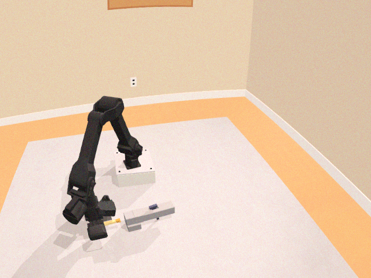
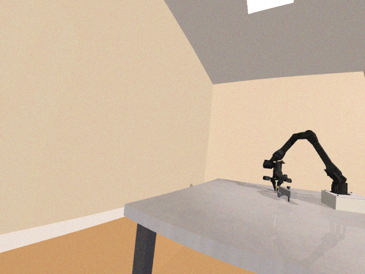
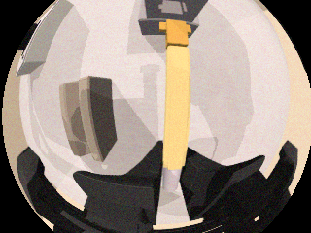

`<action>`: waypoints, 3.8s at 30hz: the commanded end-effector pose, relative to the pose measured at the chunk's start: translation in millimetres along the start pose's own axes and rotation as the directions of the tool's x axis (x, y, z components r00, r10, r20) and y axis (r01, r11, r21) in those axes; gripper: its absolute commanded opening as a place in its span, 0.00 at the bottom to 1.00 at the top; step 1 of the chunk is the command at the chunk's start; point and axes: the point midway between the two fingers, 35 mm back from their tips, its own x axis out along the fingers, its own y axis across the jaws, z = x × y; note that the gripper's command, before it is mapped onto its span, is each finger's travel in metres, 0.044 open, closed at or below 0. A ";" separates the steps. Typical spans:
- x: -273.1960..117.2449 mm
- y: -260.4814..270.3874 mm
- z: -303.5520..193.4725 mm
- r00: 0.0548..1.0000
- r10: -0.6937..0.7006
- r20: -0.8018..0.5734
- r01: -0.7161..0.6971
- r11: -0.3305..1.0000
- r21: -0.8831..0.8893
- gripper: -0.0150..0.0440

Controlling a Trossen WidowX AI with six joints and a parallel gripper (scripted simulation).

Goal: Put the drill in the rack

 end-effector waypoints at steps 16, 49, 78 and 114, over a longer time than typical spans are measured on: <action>-7.7 0.2 -9.4 1.000 -0.001 -0.001 0.001 1.000 -0.004 0.25; -27.8 0.5 -7.8 1.000 -0.001 -0.001 0.001 1.000 -0.004 0.25; -42.5 9.1 -8.6 1.000 0.000 -0.001 0.000 1.000 -0.004 0.25; -36.0 76.1 -21.9 1.000 0.007 -0.003 -0.007 1.000 -0.004 0.25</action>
